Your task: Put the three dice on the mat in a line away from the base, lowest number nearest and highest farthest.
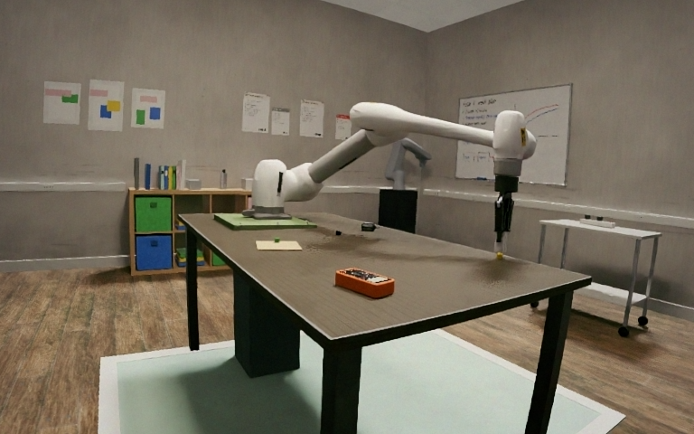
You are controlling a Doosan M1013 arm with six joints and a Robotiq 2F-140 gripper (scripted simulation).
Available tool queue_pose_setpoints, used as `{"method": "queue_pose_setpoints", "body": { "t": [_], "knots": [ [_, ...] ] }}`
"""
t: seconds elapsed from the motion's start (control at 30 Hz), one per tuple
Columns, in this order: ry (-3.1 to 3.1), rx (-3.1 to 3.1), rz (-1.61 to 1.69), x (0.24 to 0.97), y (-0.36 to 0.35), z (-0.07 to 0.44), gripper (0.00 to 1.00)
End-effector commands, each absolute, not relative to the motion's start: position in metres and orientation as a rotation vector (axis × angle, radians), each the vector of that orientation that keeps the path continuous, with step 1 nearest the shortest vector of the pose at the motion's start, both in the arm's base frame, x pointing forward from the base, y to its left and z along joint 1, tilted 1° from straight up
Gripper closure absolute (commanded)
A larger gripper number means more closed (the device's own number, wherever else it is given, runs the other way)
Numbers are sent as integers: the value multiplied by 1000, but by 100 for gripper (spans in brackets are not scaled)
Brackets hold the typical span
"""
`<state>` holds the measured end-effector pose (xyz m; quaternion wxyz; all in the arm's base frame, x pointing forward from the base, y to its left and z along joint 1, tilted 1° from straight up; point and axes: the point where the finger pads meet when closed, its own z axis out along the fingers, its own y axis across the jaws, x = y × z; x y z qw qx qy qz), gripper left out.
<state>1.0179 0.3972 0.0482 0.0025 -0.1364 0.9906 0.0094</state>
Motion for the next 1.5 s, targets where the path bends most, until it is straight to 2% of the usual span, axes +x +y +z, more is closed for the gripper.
{"method": "queue_pose_setpoints", "body": {
  "t": [0.0, 1.47],
  "knots": [
    [3105, -427, 31, 1018, 397, 50, 73],
    [3105, -427, 31, 1018, 398, 42, 73]
  ]
}}
